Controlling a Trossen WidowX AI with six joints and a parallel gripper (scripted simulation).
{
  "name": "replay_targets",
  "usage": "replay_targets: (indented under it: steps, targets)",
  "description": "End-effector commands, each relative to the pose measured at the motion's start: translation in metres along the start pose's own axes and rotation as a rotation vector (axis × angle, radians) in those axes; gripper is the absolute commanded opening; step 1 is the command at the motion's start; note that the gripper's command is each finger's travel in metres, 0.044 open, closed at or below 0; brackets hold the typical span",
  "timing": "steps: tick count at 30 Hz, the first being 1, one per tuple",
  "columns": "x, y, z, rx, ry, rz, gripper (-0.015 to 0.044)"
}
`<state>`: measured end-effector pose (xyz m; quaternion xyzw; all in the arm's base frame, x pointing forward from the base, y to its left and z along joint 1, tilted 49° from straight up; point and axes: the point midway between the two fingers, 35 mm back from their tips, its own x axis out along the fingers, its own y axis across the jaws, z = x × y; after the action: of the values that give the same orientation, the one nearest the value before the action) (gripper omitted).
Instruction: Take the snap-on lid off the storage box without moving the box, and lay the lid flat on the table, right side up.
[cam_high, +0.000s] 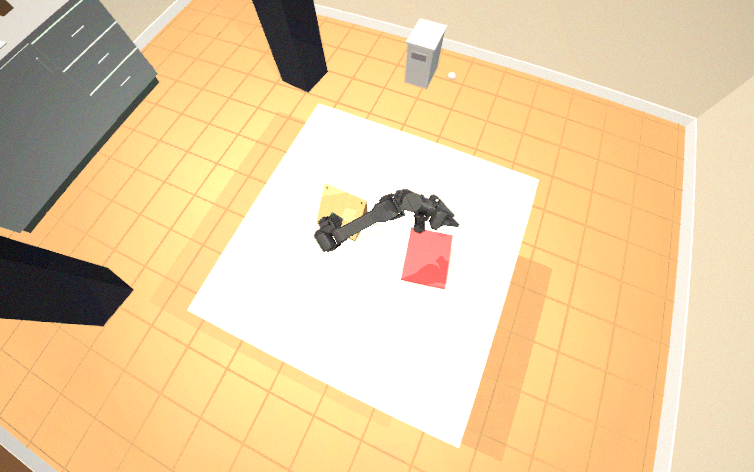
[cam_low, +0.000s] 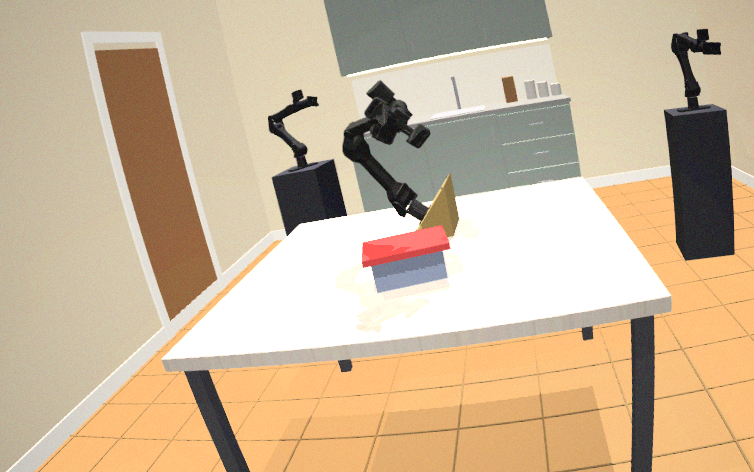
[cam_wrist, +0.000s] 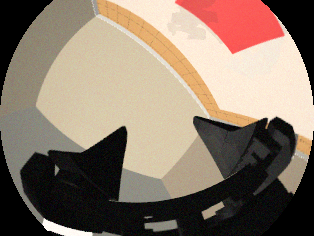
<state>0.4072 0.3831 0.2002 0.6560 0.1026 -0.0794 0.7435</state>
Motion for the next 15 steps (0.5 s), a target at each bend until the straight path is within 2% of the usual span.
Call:
replay_targets:
  steps: [1,6,15]
  targets:
    - [-0.001,-0.001,0.002,-0.008,-0.002,-0.004,0.0374]
    - [-0.018,-0.024,0.056,-0.220,-0.036,-0.104,0.0243]
    - [-0.060,-0.080,0.151,-0.566,-0.066,-0.294,0.0235]
